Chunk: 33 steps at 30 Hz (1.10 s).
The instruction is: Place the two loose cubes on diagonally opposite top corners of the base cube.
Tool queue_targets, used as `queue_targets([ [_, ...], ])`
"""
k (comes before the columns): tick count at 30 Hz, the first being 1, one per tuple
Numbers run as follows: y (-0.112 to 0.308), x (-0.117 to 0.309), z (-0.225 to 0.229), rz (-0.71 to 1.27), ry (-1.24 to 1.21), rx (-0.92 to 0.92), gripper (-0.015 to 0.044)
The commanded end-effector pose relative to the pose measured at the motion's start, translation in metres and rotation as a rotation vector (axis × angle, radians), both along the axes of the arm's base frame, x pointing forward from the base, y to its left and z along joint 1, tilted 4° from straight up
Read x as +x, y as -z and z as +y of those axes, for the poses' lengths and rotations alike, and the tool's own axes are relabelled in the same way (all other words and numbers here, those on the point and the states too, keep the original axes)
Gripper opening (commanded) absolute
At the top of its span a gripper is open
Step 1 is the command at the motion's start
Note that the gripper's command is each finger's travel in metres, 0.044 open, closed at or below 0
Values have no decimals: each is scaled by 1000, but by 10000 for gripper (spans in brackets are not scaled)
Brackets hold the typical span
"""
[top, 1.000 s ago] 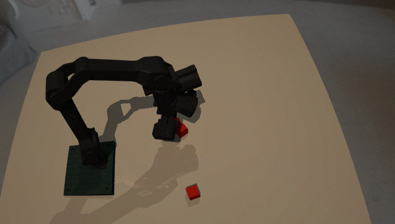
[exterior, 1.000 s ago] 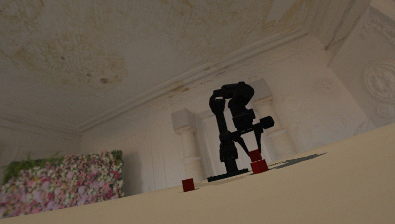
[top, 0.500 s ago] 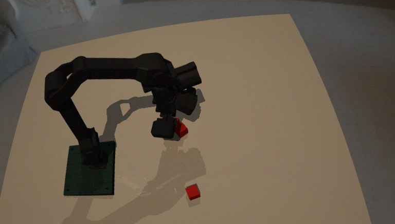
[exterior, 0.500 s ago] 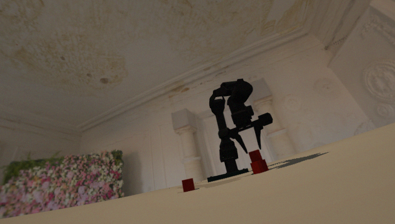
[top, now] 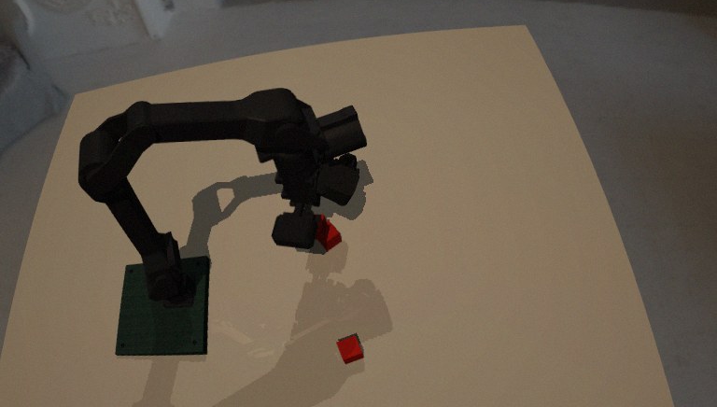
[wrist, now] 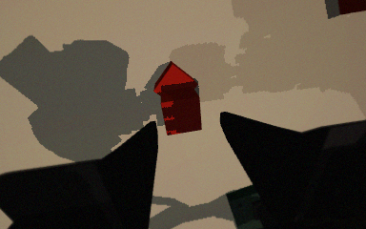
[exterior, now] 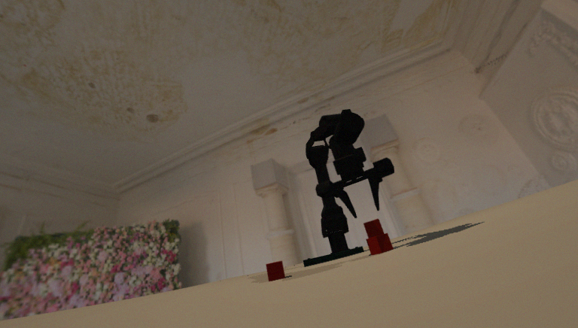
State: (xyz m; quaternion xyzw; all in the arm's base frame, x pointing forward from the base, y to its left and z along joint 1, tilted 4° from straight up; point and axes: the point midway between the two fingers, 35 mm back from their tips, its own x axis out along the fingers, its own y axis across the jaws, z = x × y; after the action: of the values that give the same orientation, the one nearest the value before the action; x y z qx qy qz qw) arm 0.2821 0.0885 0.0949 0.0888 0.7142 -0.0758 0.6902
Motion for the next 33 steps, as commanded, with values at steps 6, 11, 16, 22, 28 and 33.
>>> queue_targets([
  [6,-13,32,-64,1,343,-16,265],
  [11,-21,43,-109,3,557,-25,265],
  [16,-29,48,-157,6,772,-35,265],
  [22,-38,43,-214,10,1022,-47,265],
  [28,-38,42,-221,10,1051,-48,265],
  [33,-4,43,-221,10,1051,-48,265],
])
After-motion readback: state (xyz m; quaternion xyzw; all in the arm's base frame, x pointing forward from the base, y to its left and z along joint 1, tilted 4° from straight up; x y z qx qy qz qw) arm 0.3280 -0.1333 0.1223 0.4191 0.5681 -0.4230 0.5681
